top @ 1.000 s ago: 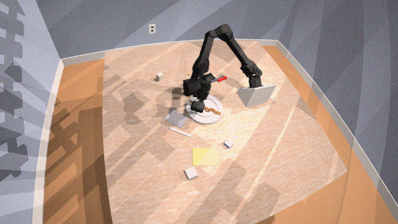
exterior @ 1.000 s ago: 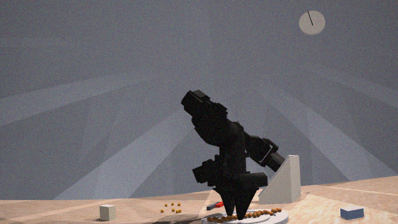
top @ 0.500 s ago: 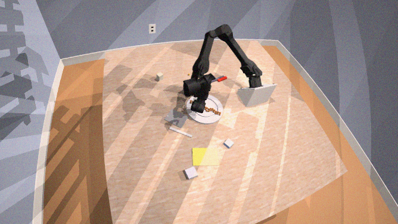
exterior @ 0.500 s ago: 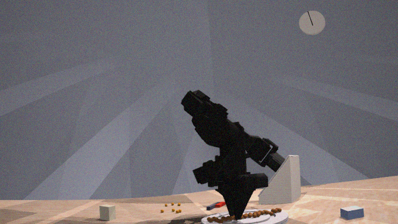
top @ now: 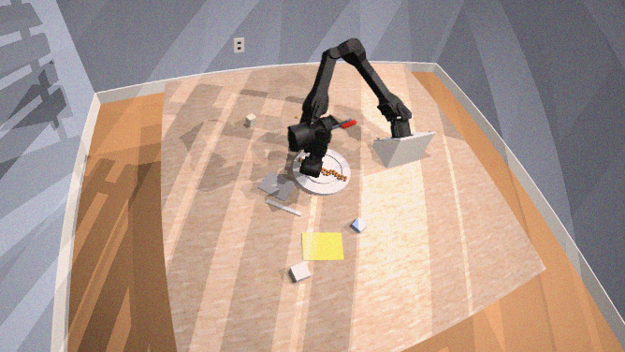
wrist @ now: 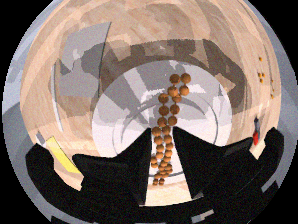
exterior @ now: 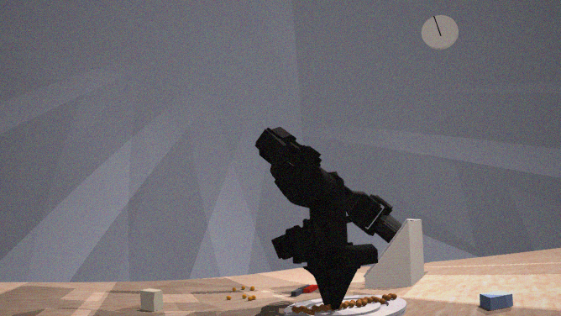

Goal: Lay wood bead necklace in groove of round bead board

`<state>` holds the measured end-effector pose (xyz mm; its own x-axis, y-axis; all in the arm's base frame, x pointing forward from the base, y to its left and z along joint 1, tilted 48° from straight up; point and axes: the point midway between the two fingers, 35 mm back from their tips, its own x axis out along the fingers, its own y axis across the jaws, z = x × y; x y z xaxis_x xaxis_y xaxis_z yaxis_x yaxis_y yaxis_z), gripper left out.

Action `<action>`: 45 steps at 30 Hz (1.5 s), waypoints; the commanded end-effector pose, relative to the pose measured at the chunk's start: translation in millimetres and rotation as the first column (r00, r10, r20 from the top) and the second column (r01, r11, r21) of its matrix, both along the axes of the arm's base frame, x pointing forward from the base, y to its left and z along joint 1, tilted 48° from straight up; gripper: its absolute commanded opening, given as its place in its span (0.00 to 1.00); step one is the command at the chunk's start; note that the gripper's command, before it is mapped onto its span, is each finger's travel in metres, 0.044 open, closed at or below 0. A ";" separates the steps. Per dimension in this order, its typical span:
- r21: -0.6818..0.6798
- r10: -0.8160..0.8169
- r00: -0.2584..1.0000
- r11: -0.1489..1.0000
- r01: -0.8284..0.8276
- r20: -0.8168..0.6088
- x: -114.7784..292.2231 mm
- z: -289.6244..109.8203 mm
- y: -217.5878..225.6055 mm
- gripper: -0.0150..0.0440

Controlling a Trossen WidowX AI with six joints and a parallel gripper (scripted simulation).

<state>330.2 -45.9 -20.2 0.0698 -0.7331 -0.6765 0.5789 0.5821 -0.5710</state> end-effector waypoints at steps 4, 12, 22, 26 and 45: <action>0.000 -0.001 1.000 1.000 0.001 0.001 0.2 -0.2 -0.1 0.25; 0.000 -0.001 1.000 1.000 0.001 0.001 0.2 -0.2 -0.1 0.25; 0.000 -0.001 1.000 1.000 0.001 0.001 0.2 -0.2 -0.1 0.25; 0.000 -0.001 1.000 1.000 0.001 0.001 0.2 -0.2 -0.1 0.25; -0.003 0.001 1.000 1.000 -0.001 -0.005 -0.3 2.8 3.0 0.39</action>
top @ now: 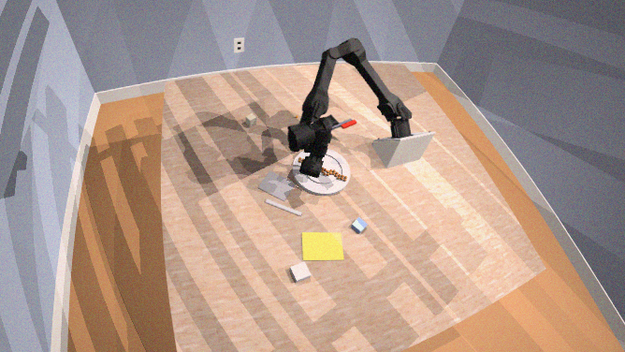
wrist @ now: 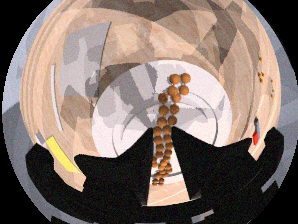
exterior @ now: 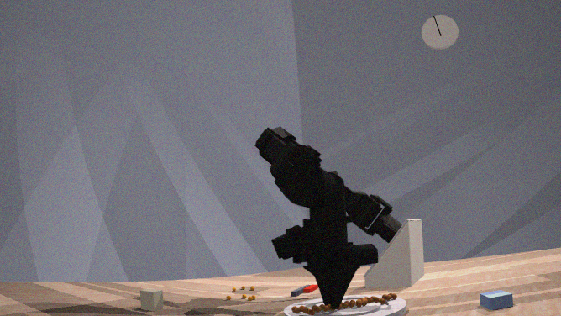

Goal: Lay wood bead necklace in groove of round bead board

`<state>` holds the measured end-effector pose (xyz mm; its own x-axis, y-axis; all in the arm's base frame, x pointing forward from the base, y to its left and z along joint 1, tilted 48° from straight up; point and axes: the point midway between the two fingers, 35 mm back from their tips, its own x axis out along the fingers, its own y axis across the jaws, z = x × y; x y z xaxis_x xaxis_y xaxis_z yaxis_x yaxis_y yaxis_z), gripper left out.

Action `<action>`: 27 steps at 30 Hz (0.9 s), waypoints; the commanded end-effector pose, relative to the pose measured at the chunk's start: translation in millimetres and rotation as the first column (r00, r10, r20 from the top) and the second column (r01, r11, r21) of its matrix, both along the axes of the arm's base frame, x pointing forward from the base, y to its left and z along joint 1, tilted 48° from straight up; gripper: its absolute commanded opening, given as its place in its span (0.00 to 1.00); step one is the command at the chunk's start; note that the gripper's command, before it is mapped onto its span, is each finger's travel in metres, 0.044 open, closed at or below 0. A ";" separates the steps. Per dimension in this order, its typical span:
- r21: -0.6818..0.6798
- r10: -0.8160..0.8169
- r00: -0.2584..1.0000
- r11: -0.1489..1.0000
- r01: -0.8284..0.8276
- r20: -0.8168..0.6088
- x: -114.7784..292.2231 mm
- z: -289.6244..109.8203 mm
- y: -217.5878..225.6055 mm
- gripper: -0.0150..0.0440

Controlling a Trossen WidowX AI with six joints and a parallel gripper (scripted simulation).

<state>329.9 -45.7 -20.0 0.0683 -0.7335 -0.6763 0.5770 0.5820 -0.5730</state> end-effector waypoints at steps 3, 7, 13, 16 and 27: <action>-0.004 0.001 1.000 1.000 -0.001 -0.005 -0.1 3.9 4.3 0.52; -0.004 0.001 1.000 1.000 -0.001 -0.005 -0.1 3.9 4.3 0.70; -0.004 0.001 1.000 1.000 -0.001 -0.005 -0.1 3.9 4.3 0.97; -0.004 0.001 1.000 1.000 -0.001 -0.005 -0.1 3.9 4.3 1.00; -0.004 0.001 1.000 1.000 -0.001 -0.005 -0.1 3.9 4.3 1.00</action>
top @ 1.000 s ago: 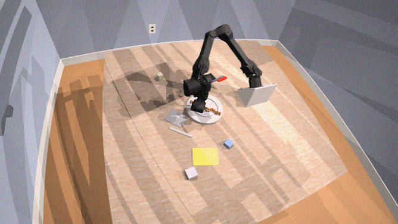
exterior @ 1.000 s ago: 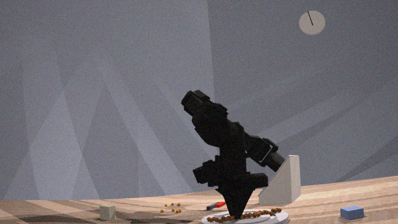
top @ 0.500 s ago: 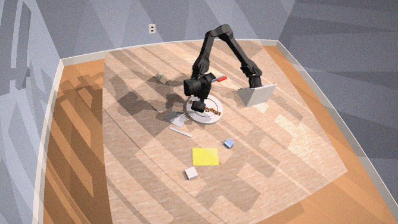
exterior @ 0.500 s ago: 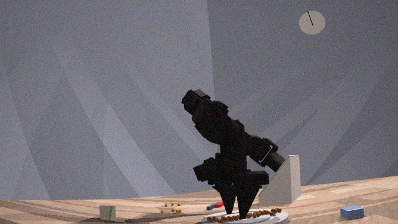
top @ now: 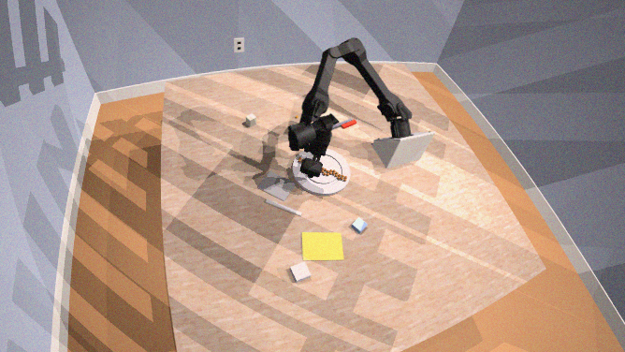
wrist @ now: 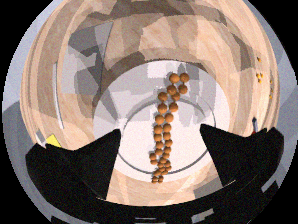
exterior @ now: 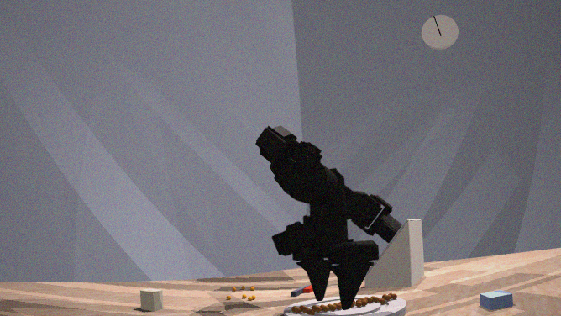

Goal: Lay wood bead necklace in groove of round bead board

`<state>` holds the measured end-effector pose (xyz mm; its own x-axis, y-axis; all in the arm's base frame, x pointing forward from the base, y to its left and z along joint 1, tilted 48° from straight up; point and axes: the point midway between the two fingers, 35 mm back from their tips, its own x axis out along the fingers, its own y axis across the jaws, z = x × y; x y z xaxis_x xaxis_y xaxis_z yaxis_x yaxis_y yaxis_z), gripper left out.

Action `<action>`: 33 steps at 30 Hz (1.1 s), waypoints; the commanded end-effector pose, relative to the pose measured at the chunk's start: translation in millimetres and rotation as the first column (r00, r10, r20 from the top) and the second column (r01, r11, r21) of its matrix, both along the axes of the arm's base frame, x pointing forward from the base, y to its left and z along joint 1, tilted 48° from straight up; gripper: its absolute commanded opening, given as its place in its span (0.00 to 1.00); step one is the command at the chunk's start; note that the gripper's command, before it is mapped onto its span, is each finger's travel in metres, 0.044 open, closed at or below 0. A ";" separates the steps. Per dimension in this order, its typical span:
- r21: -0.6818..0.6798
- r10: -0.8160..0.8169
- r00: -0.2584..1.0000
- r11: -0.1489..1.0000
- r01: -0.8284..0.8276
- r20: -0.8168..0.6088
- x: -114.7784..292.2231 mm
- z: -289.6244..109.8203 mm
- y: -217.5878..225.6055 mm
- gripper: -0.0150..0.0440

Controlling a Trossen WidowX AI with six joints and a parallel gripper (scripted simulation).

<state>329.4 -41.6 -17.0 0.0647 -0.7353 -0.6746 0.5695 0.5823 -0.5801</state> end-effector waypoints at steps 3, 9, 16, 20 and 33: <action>-0.001 -0.003 1.000 1.000 0.003 0.004 0.4 0.9 0.2 1.00; 0.004 -0.031 0.999 1.000 0.031 0.036 -2.5 1.1 4.7 0.91; 0.064 -0.263 0.924 0.965 0.255 0.278 -27.9 4.0 37.9 0.68; 0.064 -0.263 0.924 0.965 0.255 0.278 -27.9 4.0 37.9 0.68; 0.073 -0.263 0.921 0.965 0.253 0.287 -23.9 -2.7 31.0 0.68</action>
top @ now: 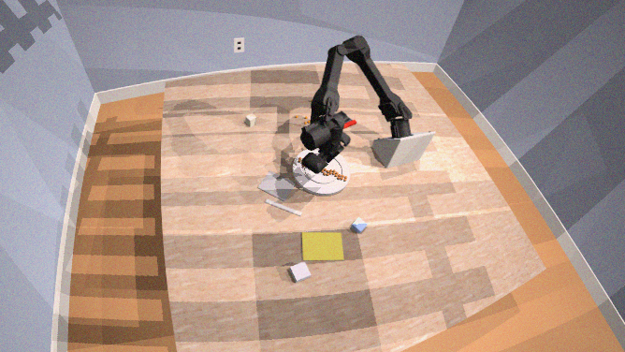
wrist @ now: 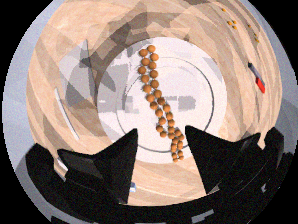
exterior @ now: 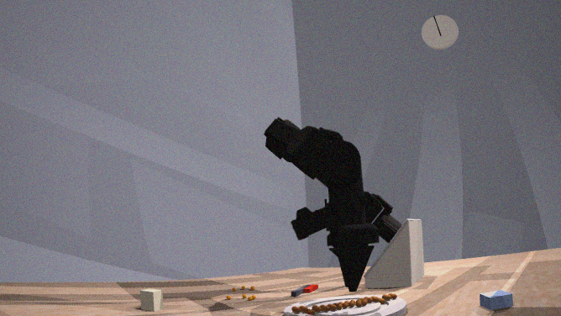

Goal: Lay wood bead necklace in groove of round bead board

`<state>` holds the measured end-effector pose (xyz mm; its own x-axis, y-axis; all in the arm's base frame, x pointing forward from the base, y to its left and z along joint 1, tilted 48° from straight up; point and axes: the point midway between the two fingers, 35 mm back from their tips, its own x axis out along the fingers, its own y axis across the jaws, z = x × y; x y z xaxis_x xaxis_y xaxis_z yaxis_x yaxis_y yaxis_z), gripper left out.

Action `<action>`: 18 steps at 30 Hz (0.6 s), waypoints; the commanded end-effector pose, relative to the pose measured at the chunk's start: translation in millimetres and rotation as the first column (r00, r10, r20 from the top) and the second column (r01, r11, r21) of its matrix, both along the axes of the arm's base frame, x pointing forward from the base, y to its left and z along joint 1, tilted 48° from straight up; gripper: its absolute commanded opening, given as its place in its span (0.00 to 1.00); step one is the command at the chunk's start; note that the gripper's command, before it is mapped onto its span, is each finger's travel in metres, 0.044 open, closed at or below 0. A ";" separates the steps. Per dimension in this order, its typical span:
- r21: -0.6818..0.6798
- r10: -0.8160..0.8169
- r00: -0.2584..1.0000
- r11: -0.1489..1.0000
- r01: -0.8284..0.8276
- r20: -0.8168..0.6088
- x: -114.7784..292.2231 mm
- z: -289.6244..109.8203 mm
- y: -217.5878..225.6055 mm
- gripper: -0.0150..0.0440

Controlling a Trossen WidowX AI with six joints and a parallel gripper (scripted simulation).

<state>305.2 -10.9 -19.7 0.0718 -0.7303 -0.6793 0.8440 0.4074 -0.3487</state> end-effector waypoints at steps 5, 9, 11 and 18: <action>-0.001 0.002 1.000 1.000 -0.002 -0.002 0.3 -4.8 -4.8 0.68; -0.003 0.001 1.000 1.000 -0.001 -0.004 0.1 -9.1 -9.7 0.68; -0.004 0.001 1.000 1.000 -0.001 -0.005 -0.1 -11.3 -12.2 0.68; -0.007 0.000 1.000 1.000 0.000 -0.010 -1.0 -18.7 -20.8 0.68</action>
<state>308.0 -25.7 -32.6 0.0771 -0.7292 -0.6800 0.8466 0.4082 -0.3417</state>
